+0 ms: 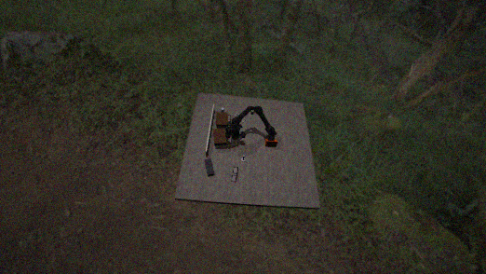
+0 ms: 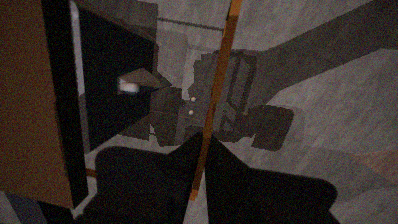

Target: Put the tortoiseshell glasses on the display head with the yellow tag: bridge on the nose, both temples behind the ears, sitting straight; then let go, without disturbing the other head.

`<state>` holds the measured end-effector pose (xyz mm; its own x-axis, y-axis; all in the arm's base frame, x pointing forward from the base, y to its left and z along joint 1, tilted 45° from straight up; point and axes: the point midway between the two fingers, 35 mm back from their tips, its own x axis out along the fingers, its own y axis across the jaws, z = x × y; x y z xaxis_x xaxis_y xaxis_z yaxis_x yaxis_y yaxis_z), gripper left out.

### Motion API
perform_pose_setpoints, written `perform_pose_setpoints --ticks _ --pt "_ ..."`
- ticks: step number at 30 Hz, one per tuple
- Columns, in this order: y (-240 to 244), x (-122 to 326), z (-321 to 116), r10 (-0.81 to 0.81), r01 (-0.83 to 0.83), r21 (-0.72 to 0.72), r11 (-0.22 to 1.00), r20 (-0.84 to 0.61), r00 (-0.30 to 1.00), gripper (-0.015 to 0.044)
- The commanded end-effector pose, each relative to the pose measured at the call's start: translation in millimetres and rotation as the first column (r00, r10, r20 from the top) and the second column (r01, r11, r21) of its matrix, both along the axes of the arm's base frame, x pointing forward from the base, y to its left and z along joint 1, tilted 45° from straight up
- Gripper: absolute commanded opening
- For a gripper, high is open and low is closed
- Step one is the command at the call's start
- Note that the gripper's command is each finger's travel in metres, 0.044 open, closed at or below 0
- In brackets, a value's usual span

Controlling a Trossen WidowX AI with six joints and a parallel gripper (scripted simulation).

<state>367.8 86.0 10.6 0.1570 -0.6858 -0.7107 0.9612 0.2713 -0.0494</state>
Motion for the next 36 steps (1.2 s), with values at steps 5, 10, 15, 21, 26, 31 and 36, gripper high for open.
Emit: perform_pose_setpoints --ticks 5,10,15,21,26,31,36 --pt "3 13 1 0.005 -0.005 -0.001 1.0 0.005 1.0 0.0" --pt "5 20 0 0.005 -0.005 -0.001 1.0 0.005 1.0 0.0" --pt "6 27 -1 0.005 -0.005 -0.001 1.0 0.006 1.0 0.0" --pt "7 35 -2 0.005 -0.004 -0.001 1.0 0.006 1.0 0.0" --pt "8 41 -2 0.005 -0.004 0.0 1.0 0.007 1.0 0.0" --pt "10 46 -3 0.004 -0.004 0.0 1.0 0.007 1.0 0.0" --pt "10 49 -3 0.004 -0.004 0.0 1.0 0.007 1.0 0.0"
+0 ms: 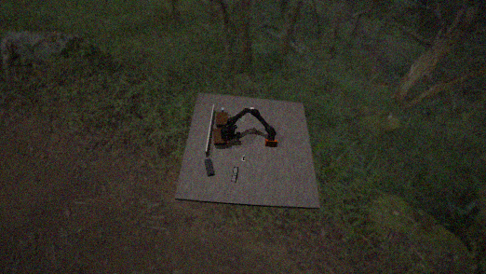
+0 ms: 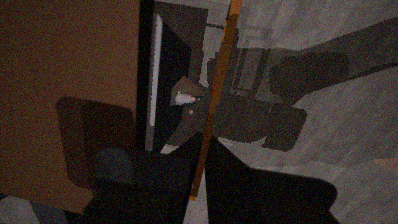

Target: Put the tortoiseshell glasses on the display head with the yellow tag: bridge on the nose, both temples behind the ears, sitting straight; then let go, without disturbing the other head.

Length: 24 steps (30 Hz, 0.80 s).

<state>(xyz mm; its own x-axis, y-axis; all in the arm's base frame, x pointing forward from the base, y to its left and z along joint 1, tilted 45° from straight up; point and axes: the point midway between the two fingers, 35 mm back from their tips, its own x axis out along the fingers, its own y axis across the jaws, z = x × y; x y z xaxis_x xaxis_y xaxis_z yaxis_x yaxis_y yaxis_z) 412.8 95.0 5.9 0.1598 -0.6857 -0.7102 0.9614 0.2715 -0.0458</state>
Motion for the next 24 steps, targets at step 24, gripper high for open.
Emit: perform_pose_setpoints --ticks 24 --pt "0.1 5.1 0.3 0.004 -0.004 -0.001 1.0 0.004 1.0 0.0"
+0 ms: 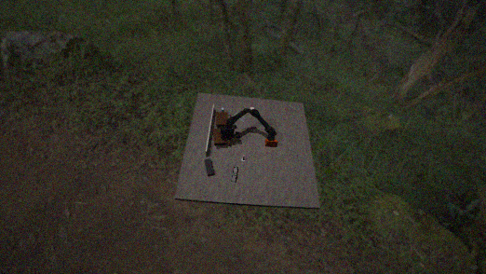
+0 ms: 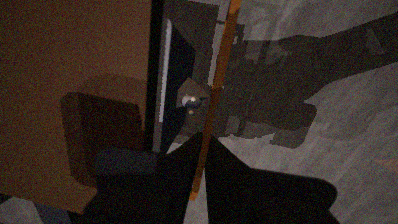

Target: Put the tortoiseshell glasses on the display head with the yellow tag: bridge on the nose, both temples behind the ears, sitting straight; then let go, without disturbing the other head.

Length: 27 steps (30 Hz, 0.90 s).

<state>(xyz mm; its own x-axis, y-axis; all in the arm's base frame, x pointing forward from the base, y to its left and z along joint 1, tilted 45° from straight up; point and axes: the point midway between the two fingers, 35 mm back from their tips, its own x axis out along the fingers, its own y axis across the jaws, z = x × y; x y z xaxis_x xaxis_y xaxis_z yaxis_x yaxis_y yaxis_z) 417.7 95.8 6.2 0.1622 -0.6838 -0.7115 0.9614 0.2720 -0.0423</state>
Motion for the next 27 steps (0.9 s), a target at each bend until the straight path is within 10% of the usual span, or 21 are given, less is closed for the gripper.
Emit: perform_pose_setpoints --ticks 1,27 --pt "-0.9 0.2 -0.2 0.004 -0.004 -0.003 1.0 0.001 1.0 0.0" --pt "1.0 0.9 0.8 -0.009 0.009 0.002 1.0 -0.008 1.0 0.0108"
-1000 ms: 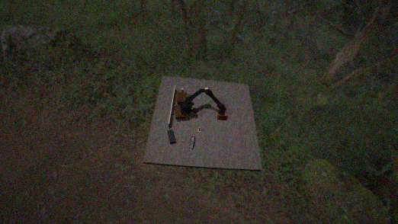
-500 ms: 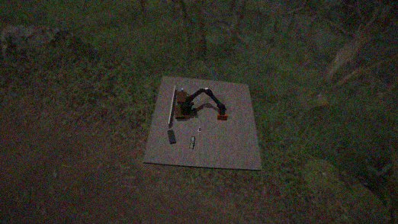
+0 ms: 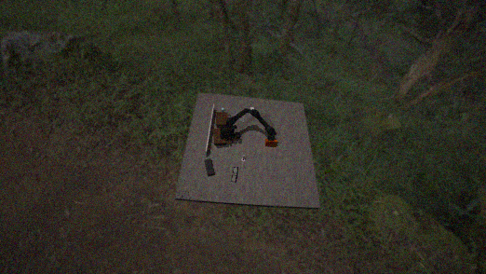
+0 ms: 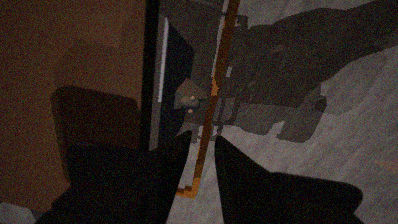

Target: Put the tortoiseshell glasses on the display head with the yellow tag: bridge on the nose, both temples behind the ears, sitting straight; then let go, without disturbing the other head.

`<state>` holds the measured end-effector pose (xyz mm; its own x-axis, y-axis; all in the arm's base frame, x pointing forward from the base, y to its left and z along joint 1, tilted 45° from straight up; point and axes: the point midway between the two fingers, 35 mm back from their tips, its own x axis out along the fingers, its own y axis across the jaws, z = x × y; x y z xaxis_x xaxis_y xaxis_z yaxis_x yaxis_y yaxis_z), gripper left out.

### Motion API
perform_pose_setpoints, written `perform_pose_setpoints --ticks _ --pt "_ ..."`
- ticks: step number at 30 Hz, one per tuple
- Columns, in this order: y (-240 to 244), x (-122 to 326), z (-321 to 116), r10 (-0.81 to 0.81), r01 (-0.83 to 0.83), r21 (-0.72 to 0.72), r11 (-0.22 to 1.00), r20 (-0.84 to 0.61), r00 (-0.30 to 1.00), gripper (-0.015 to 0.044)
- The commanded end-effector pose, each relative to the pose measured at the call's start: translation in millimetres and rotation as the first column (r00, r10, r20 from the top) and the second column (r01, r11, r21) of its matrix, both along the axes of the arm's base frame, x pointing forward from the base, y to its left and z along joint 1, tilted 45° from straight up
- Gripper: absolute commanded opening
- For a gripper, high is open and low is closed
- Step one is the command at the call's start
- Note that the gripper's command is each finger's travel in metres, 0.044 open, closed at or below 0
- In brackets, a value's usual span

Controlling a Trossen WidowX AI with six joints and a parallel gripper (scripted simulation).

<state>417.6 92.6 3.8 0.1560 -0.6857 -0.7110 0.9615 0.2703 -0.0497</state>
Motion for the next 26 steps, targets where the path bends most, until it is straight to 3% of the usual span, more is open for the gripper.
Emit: perform_pose_setpoints --ticks 1,12,26 --pt "7 1 5 -0.012 0.012 0.003 1.0 -0.007 1.0 0.0108" --pt "22 -3 22 -0.05 0.05 -0.007 0.999 -0.047 0.998 0.0108" --pt "21 -48 34 -0.05 0.05 -0.007 0.999 -0.05 0.998 0.0108"
